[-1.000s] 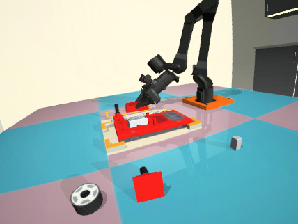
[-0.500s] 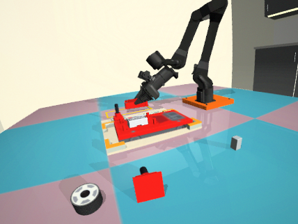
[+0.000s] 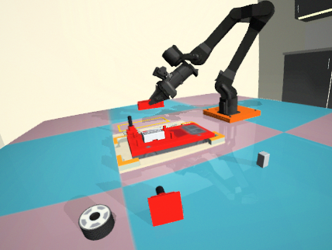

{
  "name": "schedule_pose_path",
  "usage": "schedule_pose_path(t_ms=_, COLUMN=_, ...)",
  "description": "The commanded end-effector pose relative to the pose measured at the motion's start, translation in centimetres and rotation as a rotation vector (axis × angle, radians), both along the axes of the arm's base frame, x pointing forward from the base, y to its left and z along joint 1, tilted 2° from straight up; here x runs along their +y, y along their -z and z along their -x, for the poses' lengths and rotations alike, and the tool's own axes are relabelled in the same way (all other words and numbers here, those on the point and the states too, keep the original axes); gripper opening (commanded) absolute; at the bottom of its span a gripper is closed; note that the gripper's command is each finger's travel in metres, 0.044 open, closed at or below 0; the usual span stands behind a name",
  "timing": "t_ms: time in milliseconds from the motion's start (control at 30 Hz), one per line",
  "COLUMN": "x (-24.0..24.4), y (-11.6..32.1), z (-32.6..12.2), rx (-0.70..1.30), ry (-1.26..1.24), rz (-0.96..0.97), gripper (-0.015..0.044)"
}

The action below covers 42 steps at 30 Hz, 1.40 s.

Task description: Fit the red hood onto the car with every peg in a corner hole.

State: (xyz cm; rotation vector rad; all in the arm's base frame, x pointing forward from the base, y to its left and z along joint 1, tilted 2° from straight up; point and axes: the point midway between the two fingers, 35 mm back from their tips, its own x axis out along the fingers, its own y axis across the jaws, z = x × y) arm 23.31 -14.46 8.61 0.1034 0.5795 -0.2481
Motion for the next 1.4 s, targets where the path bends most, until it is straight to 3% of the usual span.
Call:
schedule_pose_path(t_ms=0, x=0.11, y=-1.43, z=0.09, rx=-0.009, ry=-0.006, rz=0.011, gripper=0.0000)
schedule_pose_path(t_ms=467, x=0.14, y=-1.24, z=0.17, rx=-0.025, ry=0.037, rz=-0.052, gripper=0.0000)
schedule_pose_path(t_ms=1367, x=0.15, y=-1.11, z=0.21, rx=-0.194, ry=0.497, rz=-0.732, gripper=0.0000)
